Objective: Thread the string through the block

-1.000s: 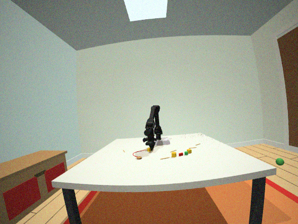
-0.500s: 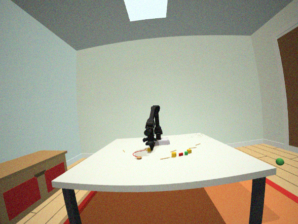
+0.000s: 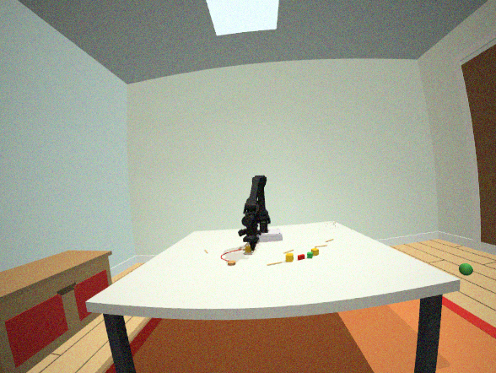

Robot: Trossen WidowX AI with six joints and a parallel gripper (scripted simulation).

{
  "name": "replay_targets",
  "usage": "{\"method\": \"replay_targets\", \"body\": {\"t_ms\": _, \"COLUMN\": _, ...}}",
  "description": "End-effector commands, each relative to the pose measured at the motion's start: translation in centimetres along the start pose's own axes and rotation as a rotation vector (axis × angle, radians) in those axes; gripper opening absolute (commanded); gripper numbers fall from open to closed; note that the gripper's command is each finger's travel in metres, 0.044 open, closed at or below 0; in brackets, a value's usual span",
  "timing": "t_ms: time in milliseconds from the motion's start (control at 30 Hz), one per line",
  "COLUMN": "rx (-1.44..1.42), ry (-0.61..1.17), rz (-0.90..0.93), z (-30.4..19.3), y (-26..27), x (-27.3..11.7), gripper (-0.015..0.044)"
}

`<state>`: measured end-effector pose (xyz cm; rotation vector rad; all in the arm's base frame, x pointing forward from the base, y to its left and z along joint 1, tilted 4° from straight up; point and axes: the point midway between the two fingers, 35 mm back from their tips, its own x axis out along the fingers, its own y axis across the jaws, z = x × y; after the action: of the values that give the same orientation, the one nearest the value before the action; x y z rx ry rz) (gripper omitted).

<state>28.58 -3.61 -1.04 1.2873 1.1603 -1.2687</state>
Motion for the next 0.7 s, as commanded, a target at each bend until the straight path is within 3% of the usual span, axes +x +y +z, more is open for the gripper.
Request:
{"method": "replay_targets", "body": {"t_ms": 0, "rx": -0.004, "ry": -0.024, "rz": -0.001, "z": -0.1, "y": -0.1, "x": 0.1, "gripper": 0.0000}}
{"method": "replay_targets", "body": {"t_ms": 667, "rx": -0.002, "ry": -0.022, "rz": 0.001, "z": -1.8, "y": -0.2, "x": 0.0, "gripper": 0.0000}}
